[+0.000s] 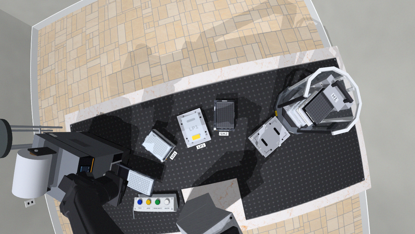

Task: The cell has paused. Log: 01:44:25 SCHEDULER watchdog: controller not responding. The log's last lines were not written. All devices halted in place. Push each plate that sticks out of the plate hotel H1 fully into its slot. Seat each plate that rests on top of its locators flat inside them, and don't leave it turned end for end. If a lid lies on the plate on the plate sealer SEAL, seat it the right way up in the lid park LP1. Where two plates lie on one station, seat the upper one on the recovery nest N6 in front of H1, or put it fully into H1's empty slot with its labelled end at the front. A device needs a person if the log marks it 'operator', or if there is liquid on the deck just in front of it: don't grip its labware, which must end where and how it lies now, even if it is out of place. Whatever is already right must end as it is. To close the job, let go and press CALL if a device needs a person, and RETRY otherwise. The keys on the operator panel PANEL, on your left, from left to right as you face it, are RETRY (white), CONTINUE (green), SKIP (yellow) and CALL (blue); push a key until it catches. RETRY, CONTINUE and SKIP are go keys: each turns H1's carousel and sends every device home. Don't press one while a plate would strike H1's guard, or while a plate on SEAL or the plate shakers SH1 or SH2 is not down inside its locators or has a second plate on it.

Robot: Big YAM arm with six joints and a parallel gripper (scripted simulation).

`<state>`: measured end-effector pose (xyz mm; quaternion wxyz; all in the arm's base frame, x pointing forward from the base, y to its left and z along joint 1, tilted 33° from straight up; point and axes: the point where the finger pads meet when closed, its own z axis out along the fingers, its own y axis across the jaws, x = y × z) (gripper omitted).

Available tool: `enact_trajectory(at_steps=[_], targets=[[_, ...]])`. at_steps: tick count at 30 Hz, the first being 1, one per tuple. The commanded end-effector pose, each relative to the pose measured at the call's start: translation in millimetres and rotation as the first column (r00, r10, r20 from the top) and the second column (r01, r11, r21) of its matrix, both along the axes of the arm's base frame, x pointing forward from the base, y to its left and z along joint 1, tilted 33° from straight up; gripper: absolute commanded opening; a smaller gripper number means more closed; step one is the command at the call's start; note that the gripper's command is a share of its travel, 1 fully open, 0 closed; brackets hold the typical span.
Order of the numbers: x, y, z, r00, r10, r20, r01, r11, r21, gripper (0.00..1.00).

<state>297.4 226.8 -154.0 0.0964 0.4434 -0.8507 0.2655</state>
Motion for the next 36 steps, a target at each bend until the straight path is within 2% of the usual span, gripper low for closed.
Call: enact_trajectory(at_steps=[1,10,12,13,15,23,24,26,29,30,31,36], targets=[[2,30,-5.1,1.0,0.006,0.03,-0.006,1.0,0.025,0.0],[-20,47,-18.4,1.0,0.005,0.026,-0.006,1.0,0.022,0.0],[-20,47,-18.4,1.0,0.005,0.026,-0.006,1.0,0.022,0.0],[-18,56,-11.6,0.999,0.005,0.042,-0.007,0.999,0.044,0.0],[-27,54,-23.2,1.0,0.005,0.027,-0.006,1.0,0.024,0.0],[-45,69,-34.5,1.0,0.005,0.024,-0.005,1.0,0.022,0.0],[-45,69,-34.8,1.0,0.025,0.014,-0.025,0.999,0.022,0.0],[-38,80,-21.2,0.998,0.054,0.02,-0.055,0.997,0.051,0.0],[-33,76,-20.5,0.999,0.038,0.021,-0.039,0.998,0.053,0.0],[-33,65,-30.6,1.0,0.023,0.008,-0.023,0.999,0.034,0.0],[-42,61,-30.0,1.0,0.03,0.007,-0.03,0.999,0.023,0.0],[-42,61,-30.0,1.0,0.03,0.007,-0.03,0.999,0.023,0.0]])
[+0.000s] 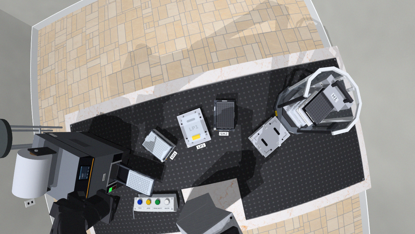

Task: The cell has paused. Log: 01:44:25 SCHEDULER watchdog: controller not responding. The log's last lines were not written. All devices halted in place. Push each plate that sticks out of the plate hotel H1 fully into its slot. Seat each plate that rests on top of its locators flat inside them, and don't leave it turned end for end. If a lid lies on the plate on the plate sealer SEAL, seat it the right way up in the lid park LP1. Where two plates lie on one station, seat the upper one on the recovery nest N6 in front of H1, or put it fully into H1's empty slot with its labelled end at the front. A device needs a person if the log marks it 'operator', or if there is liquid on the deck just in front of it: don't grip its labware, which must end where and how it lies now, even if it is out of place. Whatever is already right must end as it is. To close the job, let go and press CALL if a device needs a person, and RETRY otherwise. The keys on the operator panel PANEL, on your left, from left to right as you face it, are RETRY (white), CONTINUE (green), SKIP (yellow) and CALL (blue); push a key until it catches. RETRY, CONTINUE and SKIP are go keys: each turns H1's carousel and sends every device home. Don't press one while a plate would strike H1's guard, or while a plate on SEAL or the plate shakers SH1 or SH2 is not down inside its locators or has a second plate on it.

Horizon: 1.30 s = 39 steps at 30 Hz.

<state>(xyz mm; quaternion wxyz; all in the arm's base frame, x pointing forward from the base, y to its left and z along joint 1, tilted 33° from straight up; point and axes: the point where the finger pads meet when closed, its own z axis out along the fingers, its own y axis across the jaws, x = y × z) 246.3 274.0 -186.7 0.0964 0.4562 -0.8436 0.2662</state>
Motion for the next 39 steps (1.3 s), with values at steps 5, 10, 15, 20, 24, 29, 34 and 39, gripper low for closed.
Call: enact_trajectory(at_steps=[5,10,15,20,24,29,34,39], targets=[[6,-8,-14.6,1.0,-0.004,-0.004,0.004,1.0,0.001,1.0],[6,-19,-27.1,1.0,-0.004,-0.006,0.004,1.0,-0.003,1.0],[10,-30,-47.9,1.0,-0.004,-0.004,0.004,1.0,0.001,1.0],[13,-42,-68.8,1.0,-0.004,-0.001,0.004,1.0,0.004,1.0],[13,-56,-85.5,1.0,-0.004,-0.005,0.004,1.0,-0.001,1.0],[22,-54,-98.7,1.0,-0.004,0.008,0.004,1.0,0.015,1.0],[28,-63,-120.4,1.0,-0.004,0.015,0.004,1.0,0.023,1.0],[37,-53,-110.0,0.999,-0.002,0.033,0.001,0.999,0.046,1.0]])
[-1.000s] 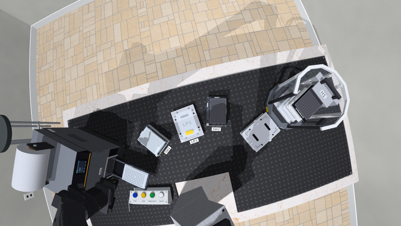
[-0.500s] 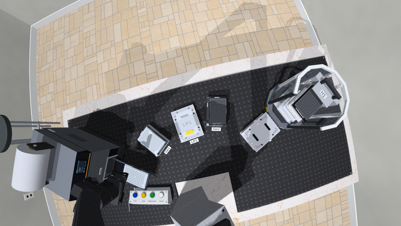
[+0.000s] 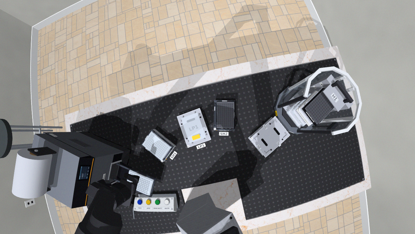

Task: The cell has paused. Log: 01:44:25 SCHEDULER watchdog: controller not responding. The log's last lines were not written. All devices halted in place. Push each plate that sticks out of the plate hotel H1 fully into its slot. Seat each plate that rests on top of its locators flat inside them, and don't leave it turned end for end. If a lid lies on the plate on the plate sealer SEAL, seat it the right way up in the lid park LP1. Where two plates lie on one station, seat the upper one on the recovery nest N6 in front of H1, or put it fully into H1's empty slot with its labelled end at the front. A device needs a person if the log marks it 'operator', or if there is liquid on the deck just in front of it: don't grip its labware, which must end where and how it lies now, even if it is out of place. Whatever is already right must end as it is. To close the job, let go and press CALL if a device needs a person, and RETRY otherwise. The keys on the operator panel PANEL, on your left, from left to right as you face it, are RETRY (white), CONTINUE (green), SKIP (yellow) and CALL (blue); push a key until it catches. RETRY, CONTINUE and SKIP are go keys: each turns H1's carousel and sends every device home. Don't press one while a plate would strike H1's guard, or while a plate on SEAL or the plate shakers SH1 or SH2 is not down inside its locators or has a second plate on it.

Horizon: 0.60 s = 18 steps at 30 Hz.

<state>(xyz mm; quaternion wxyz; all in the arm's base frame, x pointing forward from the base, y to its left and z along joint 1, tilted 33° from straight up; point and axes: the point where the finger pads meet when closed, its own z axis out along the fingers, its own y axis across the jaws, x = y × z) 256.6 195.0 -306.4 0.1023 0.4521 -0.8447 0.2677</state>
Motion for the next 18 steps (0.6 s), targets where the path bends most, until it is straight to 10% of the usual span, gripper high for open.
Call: enact_trajectory(at_steps=[1,18], targets=[[24,29,9.9,0.999,0.021,0.038,-0.023,0.998,0.051,1.0],[15,0,-17.3,1.0,0.006,0.016,-0.007,1.0,0.024,1.0]])
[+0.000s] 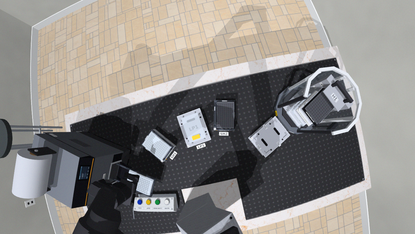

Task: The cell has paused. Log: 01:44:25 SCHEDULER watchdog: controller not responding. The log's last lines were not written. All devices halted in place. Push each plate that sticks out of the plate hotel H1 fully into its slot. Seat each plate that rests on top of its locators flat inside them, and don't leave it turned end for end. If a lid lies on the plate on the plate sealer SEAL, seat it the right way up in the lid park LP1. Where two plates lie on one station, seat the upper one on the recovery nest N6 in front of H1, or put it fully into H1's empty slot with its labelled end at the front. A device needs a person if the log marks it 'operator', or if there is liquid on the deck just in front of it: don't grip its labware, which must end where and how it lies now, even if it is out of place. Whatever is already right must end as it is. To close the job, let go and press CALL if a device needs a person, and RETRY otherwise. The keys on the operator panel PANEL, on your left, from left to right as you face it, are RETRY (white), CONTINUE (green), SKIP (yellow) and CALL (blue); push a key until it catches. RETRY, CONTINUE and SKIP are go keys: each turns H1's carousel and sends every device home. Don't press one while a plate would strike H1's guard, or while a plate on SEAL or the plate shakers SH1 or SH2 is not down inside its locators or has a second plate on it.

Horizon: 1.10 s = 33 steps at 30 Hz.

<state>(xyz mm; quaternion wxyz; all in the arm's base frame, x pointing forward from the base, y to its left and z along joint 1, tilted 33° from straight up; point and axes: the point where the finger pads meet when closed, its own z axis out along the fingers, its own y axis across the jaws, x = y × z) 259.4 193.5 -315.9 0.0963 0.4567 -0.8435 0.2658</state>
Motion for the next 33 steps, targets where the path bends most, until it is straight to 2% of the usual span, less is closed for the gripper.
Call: enact_trajectory(at_steps=[1,19,21,22,24,30,33], targets=[[13,2,-9.0,1.0,-0.005,0.011,0.005,1.0,0.017,1.0],[17,-8,-27.6,1.0,-0.005,0.013,0.005,1.0,0.018,1.0],[17,-8,-27.6,1.0,-0.005,0.013,0.005,1.0,0.018,1.0],[25,0,-18.3,1.0,-0.006,0.028,0.005,0.999,0.035,1.0],[17,-11,-31.0,1.0,-0.005,0.013,0.005,1.0,0.018,1.0],[12,-20,-36.2,1.0,-0.005,0.005,0.005,1.0,0.009,1.0],[23,-8,-23.1,1.0,-0.006,0.024,0.005,1.0,0.03,1.0]])
